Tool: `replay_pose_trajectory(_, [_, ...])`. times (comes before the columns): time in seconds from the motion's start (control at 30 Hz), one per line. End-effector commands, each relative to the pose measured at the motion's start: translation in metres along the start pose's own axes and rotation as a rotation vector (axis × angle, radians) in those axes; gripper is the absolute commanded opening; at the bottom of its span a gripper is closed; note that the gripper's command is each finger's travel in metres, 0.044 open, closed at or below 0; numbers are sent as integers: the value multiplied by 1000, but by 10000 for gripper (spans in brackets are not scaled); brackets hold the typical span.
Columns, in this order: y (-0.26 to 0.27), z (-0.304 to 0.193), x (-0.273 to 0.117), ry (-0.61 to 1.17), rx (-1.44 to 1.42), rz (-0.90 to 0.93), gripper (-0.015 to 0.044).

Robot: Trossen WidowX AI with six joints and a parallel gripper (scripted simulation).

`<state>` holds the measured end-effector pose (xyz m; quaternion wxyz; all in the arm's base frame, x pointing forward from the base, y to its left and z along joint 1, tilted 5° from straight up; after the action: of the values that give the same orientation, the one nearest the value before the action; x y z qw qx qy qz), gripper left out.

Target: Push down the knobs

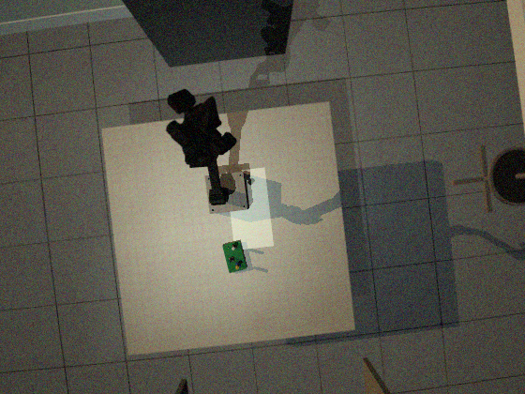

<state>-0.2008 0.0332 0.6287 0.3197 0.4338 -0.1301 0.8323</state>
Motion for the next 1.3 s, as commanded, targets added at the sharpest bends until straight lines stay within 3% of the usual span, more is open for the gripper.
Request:
replay_pose_trajectory(0.0, [-25,28,-7,-102,-46,-54,0])
replay_pose_trajectory(0.6, [-129,140,-65,-470,-128,-366,0])
replay_pose_trajectory(1.27, [-247,212,-179,-740,-168,-881,0])
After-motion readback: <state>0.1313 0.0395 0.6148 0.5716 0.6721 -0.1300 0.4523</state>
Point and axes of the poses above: the point midway between the two fingers, 35 mm back from their tips, its own x axis out along the fingers, its own y axis across the jaws, z = x × y, the point moved 5 cm from there along -x, back along the fingers, and after that the axes turned 8 degrees about x, right-handed, at the moved point
